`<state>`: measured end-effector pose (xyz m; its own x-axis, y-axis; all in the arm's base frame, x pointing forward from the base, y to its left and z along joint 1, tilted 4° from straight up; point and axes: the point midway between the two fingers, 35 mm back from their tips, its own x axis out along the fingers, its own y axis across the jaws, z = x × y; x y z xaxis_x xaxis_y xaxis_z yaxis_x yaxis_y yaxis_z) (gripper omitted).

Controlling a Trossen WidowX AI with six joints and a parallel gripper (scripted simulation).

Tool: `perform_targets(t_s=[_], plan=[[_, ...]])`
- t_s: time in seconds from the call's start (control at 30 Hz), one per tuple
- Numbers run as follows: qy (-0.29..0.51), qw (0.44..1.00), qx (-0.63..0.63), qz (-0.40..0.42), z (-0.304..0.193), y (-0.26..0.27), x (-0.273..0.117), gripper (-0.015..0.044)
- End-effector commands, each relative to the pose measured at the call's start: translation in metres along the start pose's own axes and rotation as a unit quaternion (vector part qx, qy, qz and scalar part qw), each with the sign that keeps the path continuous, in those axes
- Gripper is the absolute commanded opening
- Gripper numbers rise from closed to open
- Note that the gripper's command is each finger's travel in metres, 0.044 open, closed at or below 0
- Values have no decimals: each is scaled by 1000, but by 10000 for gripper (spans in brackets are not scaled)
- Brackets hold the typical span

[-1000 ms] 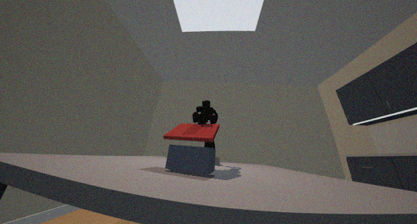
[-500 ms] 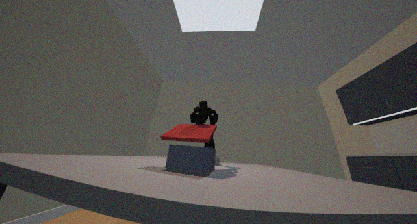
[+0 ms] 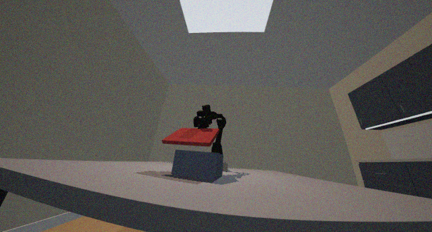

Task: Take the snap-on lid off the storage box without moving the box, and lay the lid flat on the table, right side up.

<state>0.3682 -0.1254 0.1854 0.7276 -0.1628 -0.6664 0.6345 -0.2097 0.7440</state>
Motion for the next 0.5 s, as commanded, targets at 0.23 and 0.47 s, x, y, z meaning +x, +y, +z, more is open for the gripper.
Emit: perform_targets(t_s=[0.23, 0.47], plan=[[0, 1000, -3, 4, 22, 0, -3, 0], [-1, 1000, -4, 4, 36, -1, -4, 0]])
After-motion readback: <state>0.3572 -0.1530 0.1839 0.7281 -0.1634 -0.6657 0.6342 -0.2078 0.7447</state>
